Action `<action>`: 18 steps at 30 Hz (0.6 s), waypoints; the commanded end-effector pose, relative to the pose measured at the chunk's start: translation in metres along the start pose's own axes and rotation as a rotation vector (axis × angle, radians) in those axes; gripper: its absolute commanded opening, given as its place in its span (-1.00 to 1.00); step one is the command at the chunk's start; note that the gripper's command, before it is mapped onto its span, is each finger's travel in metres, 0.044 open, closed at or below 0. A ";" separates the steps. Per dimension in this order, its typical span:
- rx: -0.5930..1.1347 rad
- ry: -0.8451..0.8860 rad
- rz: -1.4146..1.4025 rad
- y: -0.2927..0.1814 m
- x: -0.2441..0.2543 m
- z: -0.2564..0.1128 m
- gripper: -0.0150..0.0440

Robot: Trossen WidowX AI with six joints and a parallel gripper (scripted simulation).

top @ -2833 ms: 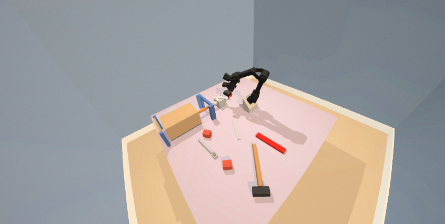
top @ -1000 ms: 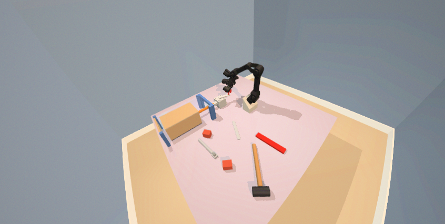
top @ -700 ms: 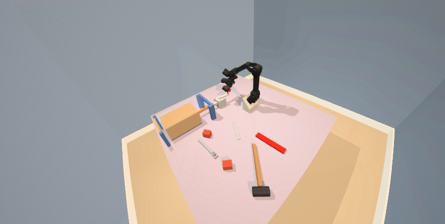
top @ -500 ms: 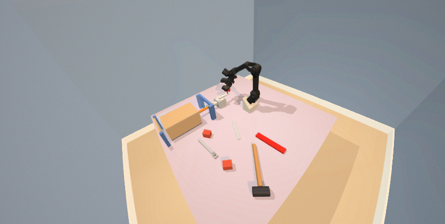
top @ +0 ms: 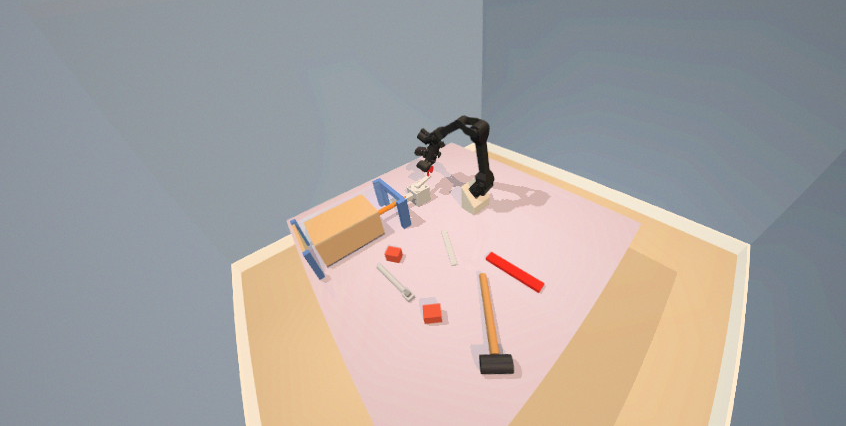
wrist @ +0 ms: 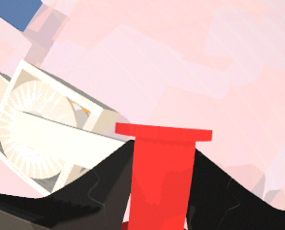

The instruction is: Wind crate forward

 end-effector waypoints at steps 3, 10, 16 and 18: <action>-0.009 -0.001 -0.007 0.012 0.001 0.008 -0.49; -0.010 -0.001 -0.008 0.020 0.003 0.011 -0.49; -0.011 -0.001 -0.008 0.028 0.005 0.014 -0.49; -0.011 -0.001 -0.008 0.030 0.005 0.015 -0.49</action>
Point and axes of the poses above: the point midway between the two fingers, 35 mm back from their tips, its own z axis out along the fingers, its own x axis across the jaws, y = z × x, the point moved 8 cm from there along -z, back along the fingers, and after that the axes turned 4 degrees about z, right-handed, at the moved point
